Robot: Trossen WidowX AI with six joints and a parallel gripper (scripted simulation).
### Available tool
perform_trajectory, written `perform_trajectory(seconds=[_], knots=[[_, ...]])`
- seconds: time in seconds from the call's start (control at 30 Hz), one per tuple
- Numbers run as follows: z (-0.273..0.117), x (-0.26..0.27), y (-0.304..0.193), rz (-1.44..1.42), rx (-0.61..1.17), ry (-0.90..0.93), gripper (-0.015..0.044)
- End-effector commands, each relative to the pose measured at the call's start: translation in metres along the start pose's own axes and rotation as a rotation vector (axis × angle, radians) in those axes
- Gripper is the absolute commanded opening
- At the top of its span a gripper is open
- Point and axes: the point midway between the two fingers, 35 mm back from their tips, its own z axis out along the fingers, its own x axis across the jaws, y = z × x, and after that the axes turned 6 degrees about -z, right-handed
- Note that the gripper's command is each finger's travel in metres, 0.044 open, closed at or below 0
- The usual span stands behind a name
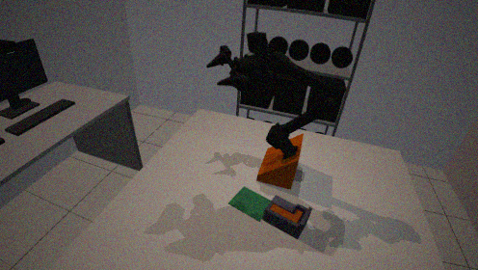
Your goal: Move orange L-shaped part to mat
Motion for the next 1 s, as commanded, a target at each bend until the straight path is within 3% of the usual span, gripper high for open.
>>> perform_trajectory(seconds=[0.0,0.27,0.5,0.67,0.97], knots=[[0.001,0.001,0.001,0.004,-0.002,-0.002,0.0374],[0.033,0.012,0.055,0.088,-0.031,-0.129,0.0180],[0.096,-0.030,0.107,0.122,-0.058,-0.422,0.0180],[0.136,-0.098,0.120,0.042,-0.043,-0.698,0.0180],[0.150,-0.239,0.092,-0.240,0.100,-1.145,0.0180]])
